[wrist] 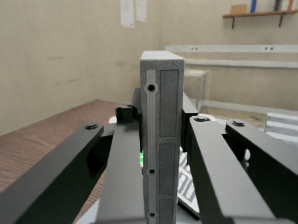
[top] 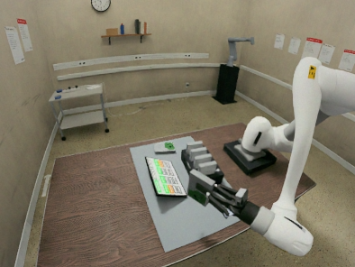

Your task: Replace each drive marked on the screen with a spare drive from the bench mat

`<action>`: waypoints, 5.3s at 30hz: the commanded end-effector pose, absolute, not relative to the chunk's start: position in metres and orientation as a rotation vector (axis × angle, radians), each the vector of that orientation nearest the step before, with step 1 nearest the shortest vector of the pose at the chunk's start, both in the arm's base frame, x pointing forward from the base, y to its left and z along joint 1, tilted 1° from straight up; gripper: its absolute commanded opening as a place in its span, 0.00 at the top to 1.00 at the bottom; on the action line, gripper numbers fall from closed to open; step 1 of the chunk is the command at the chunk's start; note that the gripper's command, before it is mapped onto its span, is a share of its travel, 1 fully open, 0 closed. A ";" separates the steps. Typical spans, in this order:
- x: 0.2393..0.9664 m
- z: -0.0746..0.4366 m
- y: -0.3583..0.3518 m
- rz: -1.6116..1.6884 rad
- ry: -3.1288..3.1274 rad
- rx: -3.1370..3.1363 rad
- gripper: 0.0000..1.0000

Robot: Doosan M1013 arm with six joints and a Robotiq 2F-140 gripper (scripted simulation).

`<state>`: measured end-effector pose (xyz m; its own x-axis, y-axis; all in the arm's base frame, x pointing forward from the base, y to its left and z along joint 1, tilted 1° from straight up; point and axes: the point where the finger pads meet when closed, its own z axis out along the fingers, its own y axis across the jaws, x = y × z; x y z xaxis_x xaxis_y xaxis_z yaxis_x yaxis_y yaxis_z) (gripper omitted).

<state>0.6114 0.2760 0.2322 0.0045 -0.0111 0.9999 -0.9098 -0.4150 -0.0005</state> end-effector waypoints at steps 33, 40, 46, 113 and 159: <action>0.609 0.233 0.276 1.511 -0.983 1.526 0.90; 0.599 0.233 0.275 1.511 -0.983 1.526 0.90; 0.589 0.233 0.275 1.511 -0.983 1.526 0.90; 0.375 0.234 0.264 1.511 -0.983 1.526 0.90; 0.372 0.226 0.263 1.511 -0.983 1.526 0.90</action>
<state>0.3717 0.2634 0.2273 0.0033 -0.0097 0.9999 -0.9100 -0.4147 -0.0010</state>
